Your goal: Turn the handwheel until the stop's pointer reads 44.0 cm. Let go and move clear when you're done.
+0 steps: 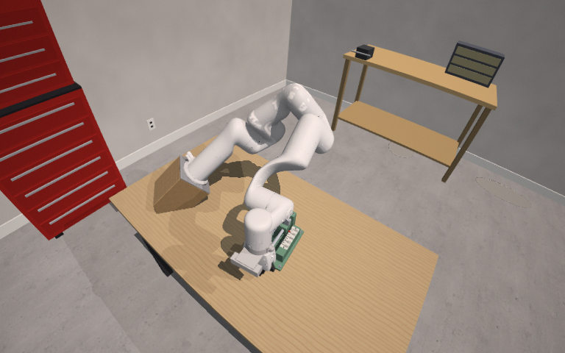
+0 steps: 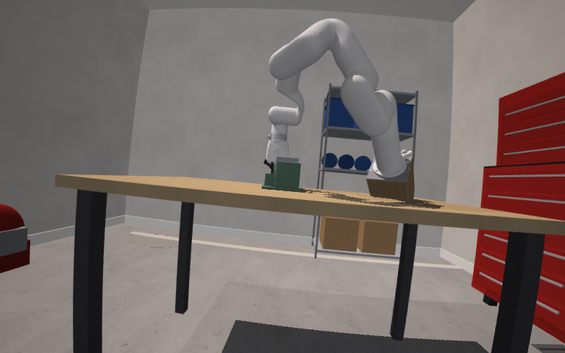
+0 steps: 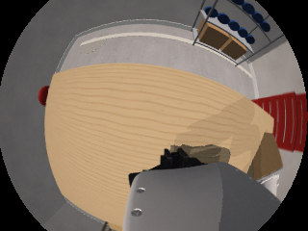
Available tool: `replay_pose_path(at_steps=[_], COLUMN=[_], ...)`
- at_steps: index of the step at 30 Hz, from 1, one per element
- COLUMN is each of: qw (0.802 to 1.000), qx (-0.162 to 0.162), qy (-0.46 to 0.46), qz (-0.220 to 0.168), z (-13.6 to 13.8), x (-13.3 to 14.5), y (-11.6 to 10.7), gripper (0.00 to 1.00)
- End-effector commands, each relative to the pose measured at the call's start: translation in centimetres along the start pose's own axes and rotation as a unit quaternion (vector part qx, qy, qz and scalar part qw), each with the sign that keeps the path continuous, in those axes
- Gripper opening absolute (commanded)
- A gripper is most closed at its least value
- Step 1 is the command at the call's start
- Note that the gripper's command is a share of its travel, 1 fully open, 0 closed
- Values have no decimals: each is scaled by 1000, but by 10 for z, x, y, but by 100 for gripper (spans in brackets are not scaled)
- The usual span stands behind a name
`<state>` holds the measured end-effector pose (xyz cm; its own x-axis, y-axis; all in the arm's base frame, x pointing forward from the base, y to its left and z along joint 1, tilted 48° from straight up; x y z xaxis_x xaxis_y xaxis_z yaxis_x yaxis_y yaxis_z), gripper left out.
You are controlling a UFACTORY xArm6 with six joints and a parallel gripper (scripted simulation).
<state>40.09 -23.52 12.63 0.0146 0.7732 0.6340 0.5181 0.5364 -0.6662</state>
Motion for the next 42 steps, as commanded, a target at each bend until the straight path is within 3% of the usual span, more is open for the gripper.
replay_pose_path(at_steps=[1, 20, 42], qw=[1000, 1000, 1000], qx=[-1, -1, -1], qy=[0, 0, 0], qz=[1, 1, 1], z=[5, 28, 51], x=[-2, -6, -11], y=[6, 16, 7], gripper=[6, 6, 6])
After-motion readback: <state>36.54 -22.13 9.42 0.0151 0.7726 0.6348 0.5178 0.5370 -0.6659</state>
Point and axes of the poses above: the point where the finger pads meet when closed, its own y axis out along the fingers, its own z axis across the jaws, x = y × z, the point moved 7 cm from there along -y, back along the fingers, and after that the axes turned 12 degrees about y, right-handed, at the moved point
